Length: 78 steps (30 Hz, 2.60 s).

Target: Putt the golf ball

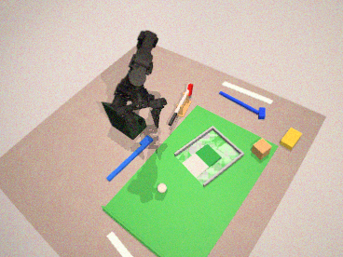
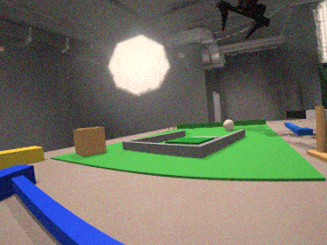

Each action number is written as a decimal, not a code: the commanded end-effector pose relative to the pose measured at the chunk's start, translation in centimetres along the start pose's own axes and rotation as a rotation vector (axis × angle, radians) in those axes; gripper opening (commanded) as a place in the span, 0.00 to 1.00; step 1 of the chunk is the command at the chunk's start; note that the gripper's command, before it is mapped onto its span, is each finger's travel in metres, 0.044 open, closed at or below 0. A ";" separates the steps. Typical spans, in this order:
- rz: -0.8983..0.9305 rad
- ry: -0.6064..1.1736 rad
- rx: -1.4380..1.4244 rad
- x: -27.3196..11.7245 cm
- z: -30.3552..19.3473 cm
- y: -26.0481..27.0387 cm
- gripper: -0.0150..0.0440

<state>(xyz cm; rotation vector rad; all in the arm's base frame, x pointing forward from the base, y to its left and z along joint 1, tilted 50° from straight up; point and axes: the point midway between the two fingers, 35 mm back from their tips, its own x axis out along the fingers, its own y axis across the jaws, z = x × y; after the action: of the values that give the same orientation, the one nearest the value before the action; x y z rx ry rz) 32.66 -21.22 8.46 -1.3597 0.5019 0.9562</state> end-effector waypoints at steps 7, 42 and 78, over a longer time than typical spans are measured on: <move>0.093 -0.455 0.051 4.6 16.9 -0.7 1.00; 0.403 -0.910 0.177 4.2 36.7 6.7 1.00; 0.398 -0.915 0.171 6.7 39.0 7.8 0.64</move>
<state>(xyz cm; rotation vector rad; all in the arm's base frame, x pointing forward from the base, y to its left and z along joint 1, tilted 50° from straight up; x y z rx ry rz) 21.55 17.52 5.91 -0.5567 0.1340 1.6813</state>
